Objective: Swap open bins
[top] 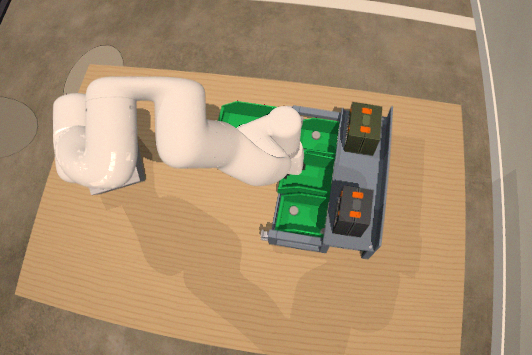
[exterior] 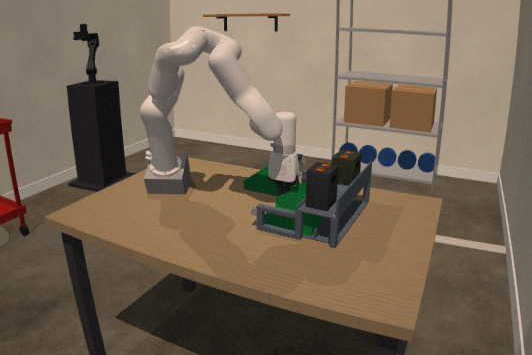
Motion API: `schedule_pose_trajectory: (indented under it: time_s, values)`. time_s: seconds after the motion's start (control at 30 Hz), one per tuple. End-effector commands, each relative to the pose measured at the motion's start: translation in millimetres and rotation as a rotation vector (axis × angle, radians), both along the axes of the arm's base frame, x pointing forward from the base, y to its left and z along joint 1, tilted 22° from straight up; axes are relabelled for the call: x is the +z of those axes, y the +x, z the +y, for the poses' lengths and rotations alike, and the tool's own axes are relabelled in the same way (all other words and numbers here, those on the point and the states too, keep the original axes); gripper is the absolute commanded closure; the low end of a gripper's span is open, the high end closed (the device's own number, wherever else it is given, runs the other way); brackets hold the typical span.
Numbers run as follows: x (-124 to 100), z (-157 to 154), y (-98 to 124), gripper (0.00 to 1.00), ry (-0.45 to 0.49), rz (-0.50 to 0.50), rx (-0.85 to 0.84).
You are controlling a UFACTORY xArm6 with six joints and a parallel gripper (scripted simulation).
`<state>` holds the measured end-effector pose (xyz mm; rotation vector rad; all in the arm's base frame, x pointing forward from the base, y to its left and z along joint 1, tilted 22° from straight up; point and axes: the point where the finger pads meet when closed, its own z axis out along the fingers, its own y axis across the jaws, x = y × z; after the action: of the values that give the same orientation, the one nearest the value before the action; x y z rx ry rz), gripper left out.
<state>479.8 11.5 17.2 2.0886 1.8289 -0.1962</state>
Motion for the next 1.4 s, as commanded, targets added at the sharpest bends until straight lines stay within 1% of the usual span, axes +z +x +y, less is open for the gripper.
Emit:
schedule_pose_trajectory:
  time_s: [0.0, 0.5, 0.57, 1.07, 1.13, 1.37]
  values:
    - [0.8, 1.0, -2.4, 1.0, 0.001, -0.004, 0.001]
    - [-5.4, 4.5, -36.5, 1.0, 0.001, -0.004, 0.001]
    - [-5.4, 4.5, -36.5, 1.0, 0.001, -0.004, 0.001]
    - [-13.6, 9.0, -81.5, 1.0, 0.001, -0.004, 0.001]
    - [-13.6, 9.0, -81.5, 1.0, 0.001, -0.004, 0.001]
    - [-17.2, 11.1, -101.6, 1.0, 0.001, -0.004, 0.001]
